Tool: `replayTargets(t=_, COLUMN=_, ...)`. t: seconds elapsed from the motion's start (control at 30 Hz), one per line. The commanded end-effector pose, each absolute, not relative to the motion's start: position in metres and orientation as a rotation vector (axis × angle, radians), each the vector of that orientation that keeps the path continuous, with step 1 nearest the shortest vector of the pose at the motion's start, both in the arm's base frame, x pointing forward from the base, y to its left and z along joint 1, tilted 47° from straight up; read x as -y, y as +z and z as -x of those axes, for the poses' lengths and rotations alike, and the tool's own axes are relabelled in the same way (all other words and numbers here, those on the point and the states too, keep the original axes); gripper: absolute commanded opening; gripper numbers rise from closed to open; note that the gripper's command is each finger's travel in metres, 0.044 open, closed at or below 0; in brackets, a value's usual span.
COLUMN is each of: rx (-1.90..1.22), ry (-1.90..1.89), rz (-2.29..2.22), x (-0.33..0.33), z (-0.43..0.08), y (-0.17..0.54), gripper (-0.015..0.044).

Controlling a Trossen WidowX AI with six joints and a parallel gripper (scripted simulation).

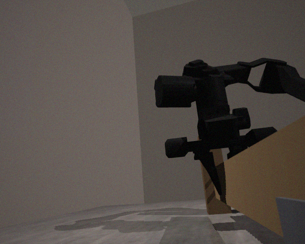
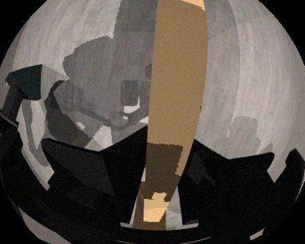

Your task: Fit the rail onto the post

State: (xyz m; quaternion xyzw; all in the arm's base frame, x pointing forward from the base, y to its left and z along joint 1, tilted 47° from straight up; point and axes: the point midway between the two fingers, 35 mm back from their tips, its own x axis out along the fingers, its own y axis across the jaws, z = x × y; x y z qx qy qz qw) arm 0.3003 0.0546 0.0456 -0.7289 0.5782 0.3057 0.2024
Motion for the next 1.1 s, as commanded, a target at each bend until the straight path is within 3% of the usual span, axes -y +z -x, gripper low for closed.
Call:
replayTargets(t=0.0, rx=-1.605, ry=0.854, rz=2.037, x=-0.0544, z=-0.3015, y=0.0489, gripper=0.0)
replayTargets(t=1.07, rx=-1.605, ry=0.853, rz=2.037, x=-0.0479, z=-0.3033, y=0.0564, gripper=0.0)
